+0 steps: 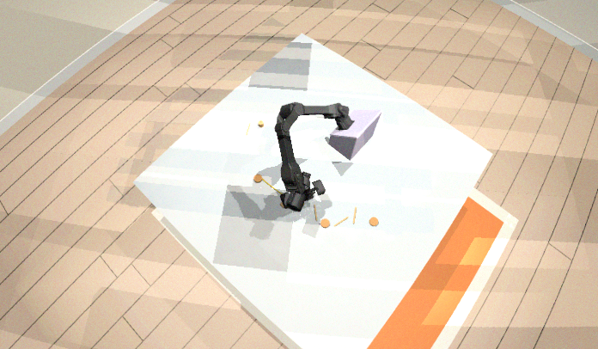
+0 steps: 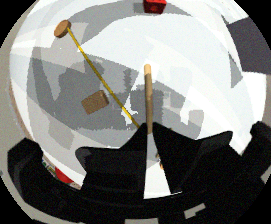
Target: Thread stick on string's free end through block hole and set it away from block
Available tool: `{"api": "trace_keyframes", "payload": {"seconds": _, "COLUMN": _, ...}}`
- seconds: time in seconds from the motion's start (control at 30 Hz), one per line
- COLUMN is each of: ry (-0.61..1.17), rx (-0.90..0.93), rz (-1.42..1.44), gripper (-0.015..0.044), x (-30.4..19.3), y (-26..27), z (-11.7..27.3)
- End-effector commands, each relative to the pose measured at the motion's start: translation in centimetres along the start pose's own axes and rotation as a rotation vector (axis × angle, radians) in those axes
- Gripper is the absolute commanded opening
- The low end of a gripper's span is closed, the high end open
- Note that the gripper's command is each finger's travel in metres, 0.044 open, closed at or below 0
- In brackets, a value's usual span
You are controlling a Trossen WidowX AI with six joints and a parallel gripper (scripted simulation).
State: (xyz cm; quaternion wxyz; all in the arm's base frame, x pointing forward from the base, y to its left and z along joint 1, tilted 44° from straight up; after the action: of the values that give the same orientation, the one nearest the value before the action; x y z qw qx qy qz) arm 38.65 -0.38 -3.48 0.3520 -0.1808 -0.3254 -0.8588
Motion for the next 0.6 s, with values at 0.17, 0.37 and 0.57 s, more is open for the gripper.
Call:
{"api": "trace_keyframes", "payload": {"seconds": 0.17, "ry": -0.004, "rx": -0.003, "rz": 0.004, "gripper": 0.0000, "x": 0.7, "y": -0.8, "z": -0.9}}
{"api": "trace_keyframes", "payload": {"seconds": 0.37, "ry": -0.005, "rx": -0.002, "rz": 0.004, "gripper": 0.0000, "x": 1.1, "y": -1.2, "z": -1.4}}
{"api": "trace_keyframes", "payload": {"seconds": 0.57, "ry": -0.006, "rx": -0.003, "rz": 0.005, "gripper": 0.0000, "x": 1.5, "y": -1.7, "z": -1.9}}
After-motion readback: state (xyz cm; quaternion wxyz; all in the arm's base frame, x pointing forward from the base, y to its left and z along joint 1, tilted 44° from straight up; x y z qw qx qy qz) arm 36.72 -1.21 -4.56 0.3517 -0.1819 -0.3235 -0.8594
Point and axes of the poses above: the point midway between the two fingers, 35 mm back from their tips, its own z axis back along the fingers, its own y axis across the jaws, x = y × z, the point moved 7 cm from there along z, back along the fingers, and after that the axes turned 11 degrees about -z, right-handed, at the moved point
